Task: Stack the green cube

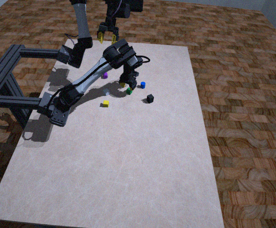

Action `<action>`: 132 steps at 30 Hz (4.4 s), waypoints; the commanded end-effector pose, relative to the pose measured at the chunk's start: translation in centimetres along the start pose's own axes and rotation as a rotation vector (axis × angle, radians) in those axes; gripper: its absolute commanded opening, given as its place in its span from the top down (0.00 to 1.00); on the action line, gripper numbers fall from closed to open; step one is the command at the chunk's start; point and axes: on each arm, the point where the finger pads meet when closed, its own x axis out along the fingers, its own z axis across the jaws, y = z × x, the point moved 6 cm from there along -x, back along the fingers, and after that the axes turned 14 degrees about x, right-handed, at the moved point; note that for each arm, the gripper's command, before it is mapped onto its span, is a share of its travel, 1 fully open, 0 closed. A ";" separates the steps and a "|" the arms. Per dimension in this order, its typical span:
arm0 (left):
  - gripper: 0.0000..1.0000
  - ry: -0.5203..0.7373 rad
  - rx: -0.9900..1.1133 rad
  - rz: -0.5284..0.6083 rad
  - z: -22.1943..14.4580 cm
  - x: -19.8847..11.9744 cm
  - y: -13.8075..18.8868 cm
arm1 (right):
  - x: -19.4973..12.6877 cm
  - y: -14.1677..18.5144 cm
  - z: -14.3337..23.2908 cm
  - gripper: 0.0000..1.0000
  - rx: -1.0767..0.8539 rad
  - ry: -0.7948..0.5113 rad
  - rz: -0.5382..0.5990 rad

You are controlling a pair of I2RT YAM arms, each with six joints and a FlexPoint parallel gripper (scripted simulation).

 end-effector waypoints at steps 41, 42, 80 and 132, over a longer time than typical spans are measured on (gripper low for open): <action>0.39 -0.402 -0.484 0.066 -1.9 -2.7 15.4 | -0.3 -1.3 -0.5 0.42 -0.006 -0.006 -0.005; 0.39 -0.402 -0.484 0.066 -1.9 -2.7 15.4 | 0.5 -1.2 -0.5 0.42 -0.010 -0.008 0.012; 0.39 -0.381 -0.482 0.085 -1.7 -2.8 14.8 | -4.1 1.6 -0.2 0.76 0.023 0.005 -0.059; 0.39 -0.115 -0.020 -0.002 -1.0 -1.4 1.7 | -2.4 16.9 1.7 0.76 0.002 -0.008 0.001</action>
